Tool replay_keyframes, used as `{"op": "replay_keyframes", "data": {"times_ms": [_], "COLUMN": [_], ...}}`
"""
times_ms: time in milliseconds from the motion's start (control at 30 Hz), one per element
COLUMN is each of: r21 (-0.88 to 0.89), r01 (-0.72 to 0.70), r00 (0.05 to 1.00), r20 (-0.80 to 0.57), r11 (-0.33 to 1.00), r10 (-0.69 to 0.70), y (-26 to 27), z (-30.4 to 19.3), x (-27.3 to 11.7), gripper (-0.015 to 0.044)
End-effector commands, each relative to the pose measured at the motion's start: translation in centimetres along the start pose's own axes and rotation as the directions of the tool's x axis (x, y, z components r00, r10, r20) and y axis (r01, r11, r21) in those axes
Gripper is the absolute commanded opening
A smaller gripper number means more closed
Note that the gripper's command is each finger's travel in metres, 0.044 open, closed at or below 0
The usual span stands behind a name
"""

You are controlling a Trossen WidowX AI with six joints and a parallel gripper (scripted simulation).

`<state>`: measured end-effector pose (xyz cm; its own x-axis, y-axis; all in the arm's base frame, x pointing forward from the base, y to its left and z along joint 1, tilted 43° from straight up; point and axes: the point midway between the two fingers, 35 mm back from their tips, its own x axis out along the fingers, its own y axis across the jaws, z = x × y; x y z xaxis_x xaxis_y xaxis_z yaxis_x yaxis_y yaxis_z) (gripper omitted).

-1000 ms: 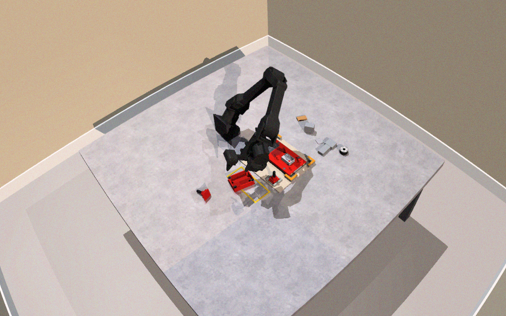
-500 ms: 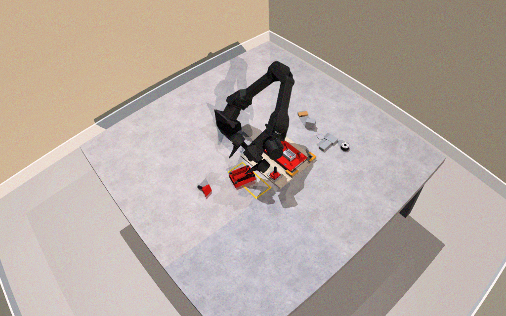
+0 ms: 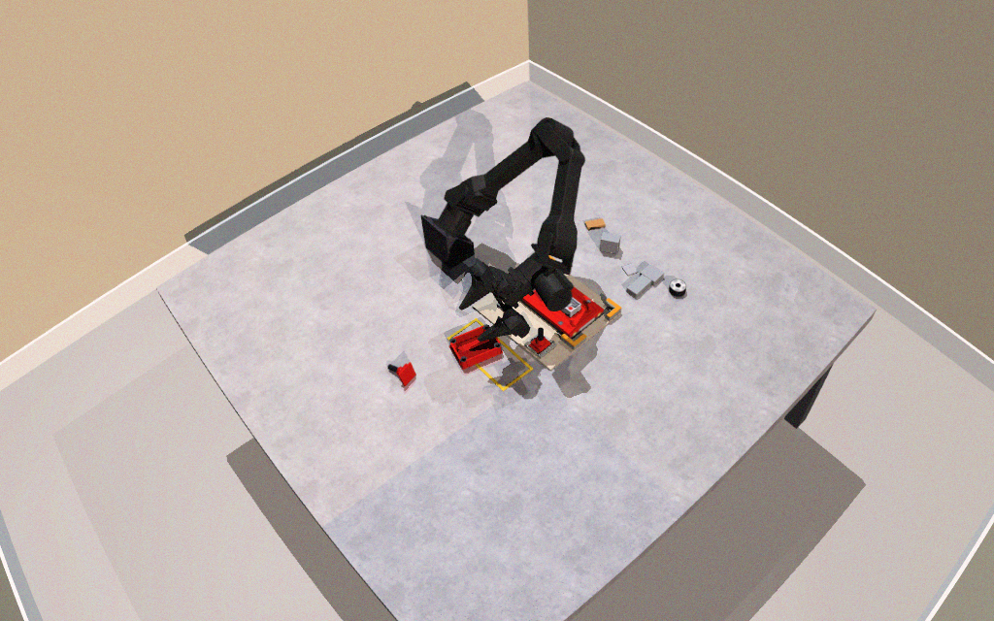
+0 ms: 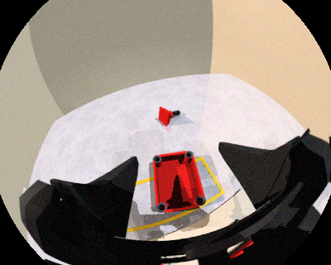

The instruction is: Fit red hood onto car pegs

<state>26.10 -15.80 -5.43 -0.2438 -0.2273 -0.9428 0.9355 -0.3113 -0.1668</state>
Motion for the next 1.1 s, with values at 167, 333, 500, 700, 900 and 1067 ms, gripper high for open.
{"op": "replay_keyframes", "data": {"times_ms": [167, 333, 500, 700, 900, 1067], "r21": [0.019, 0.019, 0.020, 0.020, 0.021, 0.021], "r01": [0.001, -0.001, -0.002, -0.003, -0.005, -0.006], "r00": [1.000, 1.000, 1.000, 1.000, 1.000, 1.000], "r20": [0.010, 0.010, 0.010, 0.010, 0.010, 0.010], "r11": [1.000, 1.000, 1.000, 1.000, 1.000, 1.000], "r10": [-0.001, 0.000, 0.002, 0.003, 0.005, 0.006], "y": [-0.1, -0.1, 0.0, 0.0, 0.1, 0.1], "z": [-0.2, -0.5, -0.8, -1.2, -1.5, -1.8], "x": [0.2, 0.3, 0.5, 0.7, 0.8, 1.0], "gripper": [0.0440, 0.0440, 0.0440, 0.0440, 0.0440, 0.0440]}}
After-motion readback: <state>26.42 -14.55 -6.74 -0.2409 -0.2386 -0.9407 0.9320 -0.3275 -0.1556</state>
